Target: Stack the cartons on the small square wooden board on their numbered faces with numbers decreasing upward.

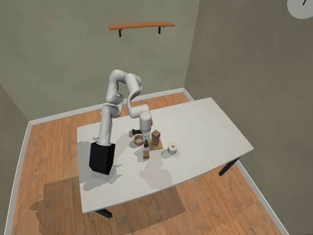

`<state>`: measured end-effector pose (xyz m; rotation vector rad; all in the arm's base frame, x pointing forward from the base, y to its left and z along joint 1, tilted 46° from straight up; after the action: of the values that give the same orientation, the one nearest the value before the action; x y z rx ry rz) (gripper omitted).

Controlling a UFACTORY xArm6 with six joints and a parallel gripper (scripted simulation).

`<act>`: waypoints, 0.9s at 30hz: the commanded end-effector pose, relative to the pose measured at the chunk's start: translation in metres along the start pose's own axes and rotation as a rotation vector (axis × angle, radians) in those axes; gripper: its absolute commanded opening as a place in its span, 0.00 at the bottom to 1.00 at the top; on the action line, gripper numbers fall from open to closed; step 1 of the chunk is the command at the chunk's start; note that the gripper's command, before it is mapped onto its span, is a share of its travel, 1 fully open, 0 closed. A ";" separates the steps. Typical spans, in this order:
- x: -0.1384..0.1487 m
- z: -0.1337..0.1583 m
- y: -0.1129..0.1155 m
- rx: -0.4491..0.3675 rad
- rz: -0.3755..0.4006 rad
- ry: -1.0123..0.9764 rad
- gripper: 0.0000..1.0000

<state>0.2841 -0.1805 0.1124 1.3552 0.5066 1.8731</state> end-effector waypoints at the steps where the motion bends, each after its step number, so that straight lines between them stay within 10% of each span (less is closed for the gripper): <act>1: -0.001 0.001 0.000 -0.002 -0.003 0.001 1.00; 27: -0.001 0.001 -0.010 -0.003 -0.002 0.002 1.00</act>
<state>0.2878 -0.1748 0.1058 1.3540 0.5055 1.8744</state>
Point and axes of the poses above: the point where the finger pads meet when closed, its own y axis back along the fingers, its own x axis across the jaws, z = x × y, the point moved 3 cm from there along y, back along the fingers, and after that the axes turned 13 degrees about y, right-handed, at the moved point
